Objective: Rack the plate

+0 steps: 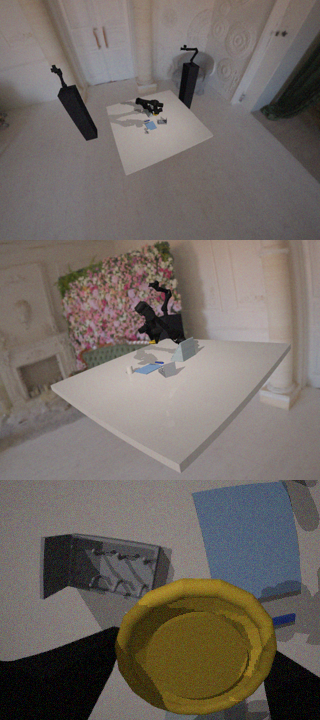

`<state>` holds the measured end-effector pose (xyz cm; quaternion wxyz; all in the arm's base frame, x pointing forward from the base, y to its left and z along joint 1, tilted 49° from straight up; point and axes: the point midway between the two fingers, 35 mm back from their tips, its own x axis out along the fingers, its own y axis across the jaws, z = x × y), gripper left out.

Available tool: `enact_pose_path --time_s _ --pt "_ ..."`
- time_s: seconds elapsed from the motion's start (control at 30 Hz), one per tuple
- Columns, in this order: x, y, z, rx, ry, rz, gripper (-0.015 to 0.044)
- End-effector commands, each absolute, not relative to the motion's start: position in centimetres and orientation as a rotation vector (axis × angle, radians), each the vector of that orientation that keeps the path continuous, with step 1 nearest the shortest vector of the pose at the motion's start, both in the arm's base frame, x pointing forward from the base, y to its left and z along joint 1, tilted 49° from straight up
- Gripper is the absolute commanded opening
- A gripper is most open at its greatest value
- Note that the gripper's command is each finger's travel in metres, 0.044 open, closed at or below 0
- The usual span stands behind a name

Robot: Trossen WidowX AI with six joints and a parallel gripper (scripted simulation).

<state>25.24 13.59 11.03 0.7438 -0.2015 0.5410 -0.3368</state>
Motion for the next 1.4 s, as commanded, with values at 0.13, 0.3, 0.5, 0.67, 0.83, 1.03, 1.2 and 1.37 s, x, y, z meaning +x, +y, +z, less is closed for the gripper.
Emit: enact_pose_path --time_s 0.13,0.3,0.5,0.67,0.83,1.03,1.2,1.37 --pt "24.5 13.9 10.4 -0.396 1.168 -0.776 0.0000" --pt "24.4 13.0 9.3 -0.413 1.277 -0.727 0.0000" --pt "24.2 12.0 7.8 -0.426 1.417 -0.636 0.0000" --pt "24.1 11.3 6.6 -0.429 1.520 -0.540 0.0000" --pt "24.0 10.7 5.5 -0.425 1.607 -0.428 0.0000" --pt "24.0 10.0 4.3 -0.415 1.688 -0.277 0.0000" --pt "24.0 9.6 3.4 -0.404 1.733 -0.140 0.0000" --pt "24.0 9.2 2.6 -0.392 1.756 0.003 0.0000"
